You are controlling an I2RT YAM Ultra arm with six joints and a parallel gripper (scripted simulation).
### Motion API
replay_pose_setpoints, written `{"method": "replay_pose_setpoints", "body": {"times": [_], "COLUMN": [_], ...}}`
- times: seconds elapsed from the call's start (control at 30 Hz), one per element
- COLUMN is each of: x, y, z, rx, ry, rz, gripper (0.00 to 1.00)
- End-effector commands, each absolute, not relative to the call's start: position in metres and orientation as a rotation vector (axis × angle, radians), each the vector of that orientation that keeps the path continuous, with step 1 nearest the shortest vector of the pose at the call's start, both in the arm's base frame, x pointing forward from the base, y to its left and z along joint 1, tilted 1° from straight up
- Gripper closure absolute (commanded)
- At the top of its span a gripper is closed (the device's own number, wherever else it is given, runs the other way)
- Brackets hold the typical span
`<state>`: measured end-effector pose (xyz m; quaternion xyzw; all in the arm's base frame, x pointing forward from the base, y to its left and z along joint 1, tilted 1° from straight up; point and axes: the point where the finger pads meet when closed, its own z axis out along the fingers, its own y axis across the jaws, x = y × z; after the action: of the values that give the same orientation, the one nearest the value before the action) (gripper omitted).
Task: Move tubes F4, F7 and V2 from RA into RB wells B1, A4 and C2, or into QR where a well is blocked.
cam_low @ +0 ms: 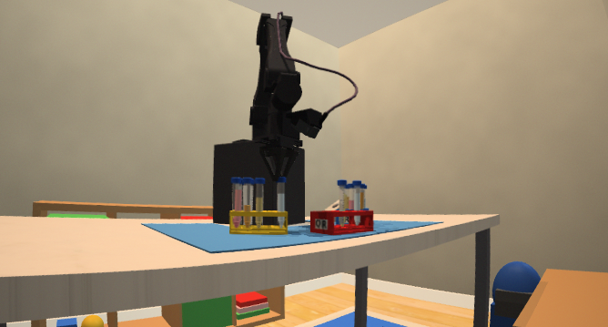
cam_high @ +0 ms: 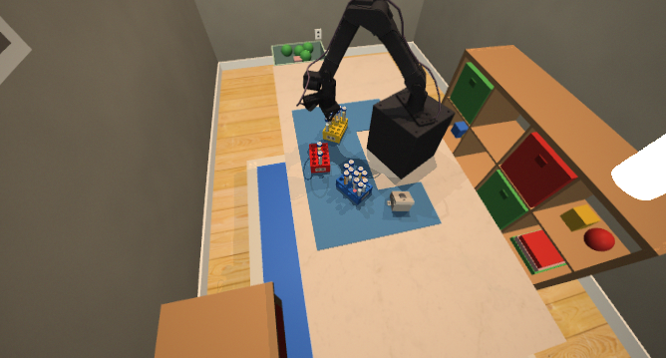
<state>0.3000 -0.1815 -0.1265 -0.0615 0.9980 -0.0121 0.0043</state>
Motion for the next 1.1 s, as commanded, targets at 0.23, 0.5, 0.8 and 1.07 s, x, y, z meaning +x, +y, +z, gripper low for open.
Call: {"method": "replay_pose_setpoints", "body": {"times": [0.23,0.5,0.8,1.07], "x": [0.299,0.297,0.297,0.302], "y": [-0.185,-0.182,-0.179,-0.179], "z": [-0.109,-0.102,-0.095,-0.085], "rx": [-0.178,-0.178,-0.18,-0.185], "ry": [3.115,3.121,3.122,3.112], "rz": [-0.038,-0.032,-0.03,-0.041], "gripper": [1.0,1.0,1.0,1.0]}}
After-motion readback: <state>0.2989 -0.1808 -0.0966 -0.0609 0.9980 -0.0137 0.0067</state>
